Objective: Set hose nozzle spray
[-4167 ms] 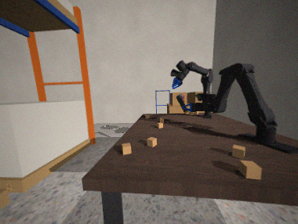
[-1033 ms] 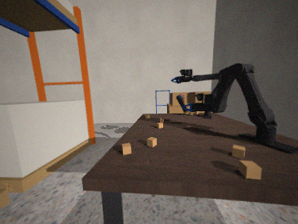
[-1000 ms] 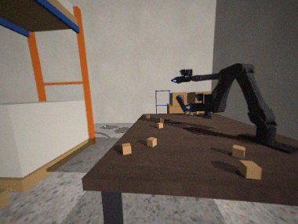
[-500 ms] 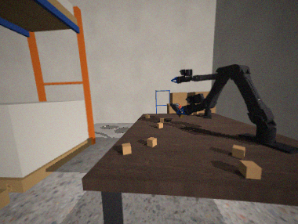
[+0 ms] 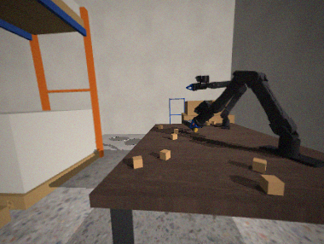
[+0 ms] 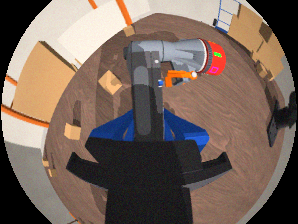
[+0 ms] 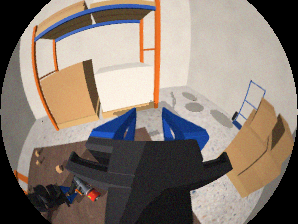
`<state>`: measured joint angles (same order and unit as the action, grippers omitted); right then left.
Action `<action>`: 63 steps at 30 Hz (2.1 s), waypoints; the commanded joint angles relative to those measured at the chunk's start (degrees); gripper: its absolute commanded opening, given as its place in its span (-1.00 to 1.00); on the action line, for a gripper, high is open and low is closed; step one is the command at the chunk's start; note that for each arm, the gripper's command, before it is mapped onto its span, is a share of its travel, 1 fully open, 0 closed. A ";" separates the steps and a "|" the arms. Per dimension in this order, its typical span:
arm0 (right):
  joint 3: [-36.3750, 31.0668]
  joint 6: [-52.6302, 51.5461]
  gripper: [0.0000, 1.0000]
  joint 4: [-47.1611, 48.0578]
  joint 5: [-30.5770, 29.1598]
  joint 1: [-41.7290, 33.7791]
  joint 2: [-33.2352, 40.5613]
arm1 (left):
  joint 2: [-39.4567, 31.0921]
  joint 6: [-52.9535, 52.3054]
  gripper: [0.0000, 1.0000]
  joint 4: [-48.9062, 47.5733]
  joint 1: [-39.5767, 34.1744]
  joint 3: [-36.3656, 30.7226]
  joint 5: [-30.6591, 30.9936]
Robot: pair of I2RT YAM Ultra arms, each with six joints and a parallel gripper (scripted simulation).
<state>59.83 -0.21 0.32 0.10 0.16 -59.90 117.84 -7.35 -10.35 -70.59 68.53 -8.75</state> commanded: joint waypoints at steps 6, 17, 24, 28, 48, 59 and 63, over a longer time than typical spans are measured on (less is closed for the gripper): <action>2.68 0.25 -0.26 0.94 -0.30 -0.74 0.43 | 0.07 -1.33 -0.28 20.33 4.30 11.76 13.05; 2.68 0.25 -0.26 0.94 -0.30 -0.74 0.43 | 1.60 -2.83 -0.28 41.86 8.11 21.94 24.42; 2.68 0.25 -0.26 0.94 -0.30 -0.74 0.43 | 1.33 -4.01 -0.28 44.13 8.63 26.59 24.91; 2.68 0.25 -0.26 0.94 -0.30 -0.74 0.43 | 1.23 -3.39 -0.28 43.20 8.99 26.82 24.74; 2.68 0.25 -0.26 0.94 -0.30 -0.74 0.43 | 1.35 -2.91 -0.28 38.20 8.49 21.31 25.15; 2.68 0.25 -0.26 0.94 -0.30 -0.74 0.43 | 3.11 -2.88 -0.28 35.96 9.64 20.62 25.20; 2.68 0.25 -0.26 0.94 -0.30 -0.74 0.43 | 4.33 -2.71 -0.28 34.64 8.69 18.54 25.26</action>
<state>59.83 -0.21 0.32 0.10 0.16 -59.90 122.74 -10.72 28.77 -61.52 87.18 14.66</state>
